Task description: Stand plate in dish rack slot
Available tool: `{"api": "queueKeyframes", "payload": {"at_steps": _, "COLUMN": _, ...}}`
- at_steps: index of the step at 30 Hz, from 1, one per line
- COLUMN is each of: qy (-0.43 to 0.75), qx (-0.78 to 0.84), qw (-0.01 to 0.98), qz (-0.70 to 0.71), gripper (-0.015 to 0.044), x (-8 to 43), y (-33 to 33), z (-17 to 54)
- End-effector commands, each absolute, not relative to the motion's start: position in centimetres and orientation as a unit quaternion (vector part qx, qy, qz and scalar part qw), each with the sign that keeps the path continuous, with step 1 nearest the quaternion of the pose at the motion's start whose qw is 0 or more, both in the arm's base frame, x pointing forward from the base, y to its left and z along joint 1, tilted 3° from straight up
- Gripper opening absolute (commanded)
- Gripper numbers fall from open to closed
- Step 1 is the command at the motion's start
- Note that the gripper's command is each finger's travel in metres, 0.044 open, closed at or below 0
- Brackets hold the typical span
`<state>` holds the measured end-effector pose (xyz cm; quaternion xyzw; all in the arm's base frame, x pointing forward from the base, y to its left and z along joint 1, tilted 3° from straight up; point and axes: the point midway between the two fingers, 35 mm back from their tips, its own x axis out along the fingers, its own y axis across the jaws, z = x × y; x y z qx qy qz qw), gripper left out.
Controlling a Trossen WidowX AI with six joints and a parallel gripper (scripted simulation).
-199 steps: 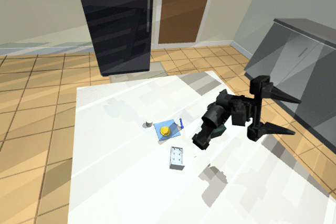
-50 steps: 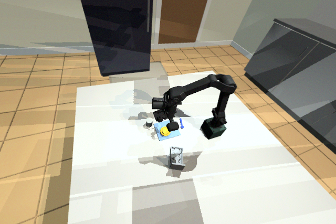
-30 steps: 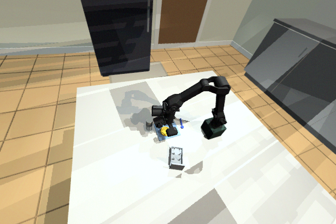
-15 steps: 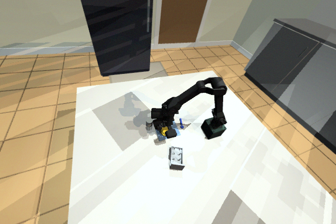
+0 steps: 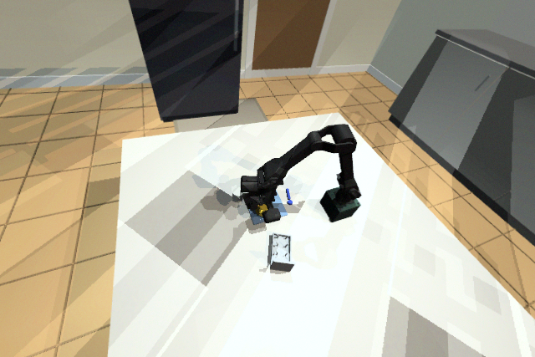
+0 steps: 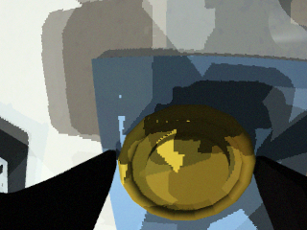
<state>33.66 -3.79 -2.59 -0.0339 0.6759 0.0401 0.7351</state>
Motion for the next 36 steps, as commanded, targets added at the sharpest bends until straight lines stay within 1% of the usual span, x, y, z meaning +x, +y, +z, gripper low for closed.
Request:
{"api": "queueKeyframes", "payload": {"at_steps": 1, "qy": 0.676, "qx": -0.032, "qw": 0.735, "qz": 0.041, "gripper": 0.038, "x": 33.7, "y": -3.7, "z": -2.7}}
{"api": "queueKeyframes", "payload": {"at_steps": 4, "qy": 0.676, "qx": -0.032, "qw": 0.735, "qz": 0.041, "gripper": 0.038, "x": 33.7, "y": -3.7, "z": -2.7}}
{"api": "queueKeyframes", "payload": {"at_steps": 15, "qy": 0.676, "qx": -0.032, "qw": 0.735, "qz": 0.041, "gripper": 0.0307, "x": 33.7, "y": -3.7, "z": -2.7}}
{"api": "queueKeyframes", "payload": {"at_steps": 19, "qy": 0.675, "qx": -0.032, "qw": 0.736, "qz": 0.041, "gripper": 0.0202, "x": 33.9, "y": -3.8, "z": -1.8}}
{"api": "queueKeyframes", "payload": {"at_steps": 26, "qy": 0.675, "qx": -0.032, "qw": 0.736, "qz": 0.041, "gripper": 0.0018, "x": 34.4, "y": -4.0, "z": 2.5}}
{"api": "queueKeyframes", "payload": {"at_steps": 27, "qy": 0.675, "qx": -0.032, "qw": 0.736, "qz": 0.041, "gripper": 0.0, "x": 34.4, "y": -4.0, "z": 3.1}}
{"api": "queueKeyframes", "payload": {"at_steps": 36, "qy": 0.675, "qx": -0.032, "qw": 0.736, "qz": 0.041, "gripper": 0.0, "x": 34.2, "y": -4.2, "z": 8.7}}
